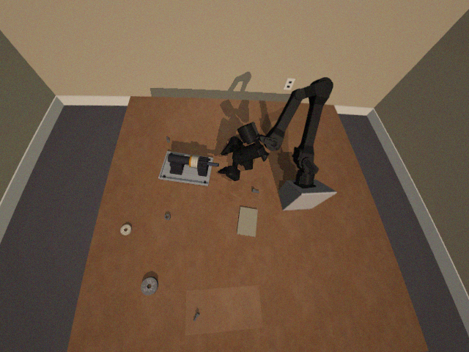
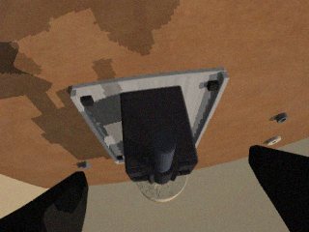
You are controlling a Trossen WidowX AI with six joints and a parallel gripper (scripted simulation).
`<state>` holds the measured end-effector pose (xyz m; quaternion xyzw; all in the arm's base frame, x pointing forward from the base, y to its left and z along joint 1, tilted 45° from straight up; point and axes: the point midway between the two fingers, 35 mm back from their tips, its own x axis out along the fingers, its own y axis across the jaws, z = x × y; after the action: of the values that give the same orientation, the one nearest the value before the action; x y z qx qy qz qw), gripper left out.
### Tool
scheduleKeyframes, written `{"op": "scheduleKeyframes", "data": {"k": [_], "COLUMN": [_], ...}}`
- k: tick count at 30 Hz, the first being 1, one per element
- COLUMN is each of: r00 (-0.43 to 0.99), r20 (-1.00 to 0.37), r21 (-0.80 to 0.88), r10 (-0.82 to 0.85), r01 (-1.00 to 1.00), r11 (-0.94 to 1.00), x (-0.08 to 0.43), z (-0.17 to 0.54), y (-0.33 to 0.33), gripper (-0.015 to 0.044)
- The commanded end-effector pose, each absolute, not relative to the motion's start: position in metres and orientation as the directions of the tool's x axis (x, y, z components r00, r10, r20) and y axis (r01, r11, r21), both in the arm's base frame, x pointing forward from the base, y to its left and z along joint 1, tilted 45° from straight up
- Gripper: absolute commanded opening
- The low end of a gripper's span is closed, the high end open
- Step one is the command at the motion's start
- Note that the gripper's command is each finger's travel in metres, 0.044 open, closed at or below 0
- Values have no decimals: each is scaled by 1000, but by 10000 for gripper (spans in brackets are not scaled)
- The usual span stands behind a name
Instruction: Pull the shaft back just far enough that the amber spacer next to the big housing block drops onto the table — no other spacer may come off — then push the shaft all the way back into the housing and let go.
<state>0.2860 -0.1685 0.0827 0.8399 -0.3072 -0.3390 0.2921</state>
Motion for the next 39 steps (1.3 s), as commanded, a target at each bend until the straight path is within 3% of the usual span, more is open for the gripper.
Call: {"op": "scheduleKeyframes", "data": {"k": [1,39], "r00": [580,580], "r20": [-388,-388], "r21": [697,697], "r10": [-716,-716], "r01": [-323,-323], "r11": [-640,-640], "x": [292,297], "z": [84,82], "y": [-171,-176], "gripper": [440,440]}}
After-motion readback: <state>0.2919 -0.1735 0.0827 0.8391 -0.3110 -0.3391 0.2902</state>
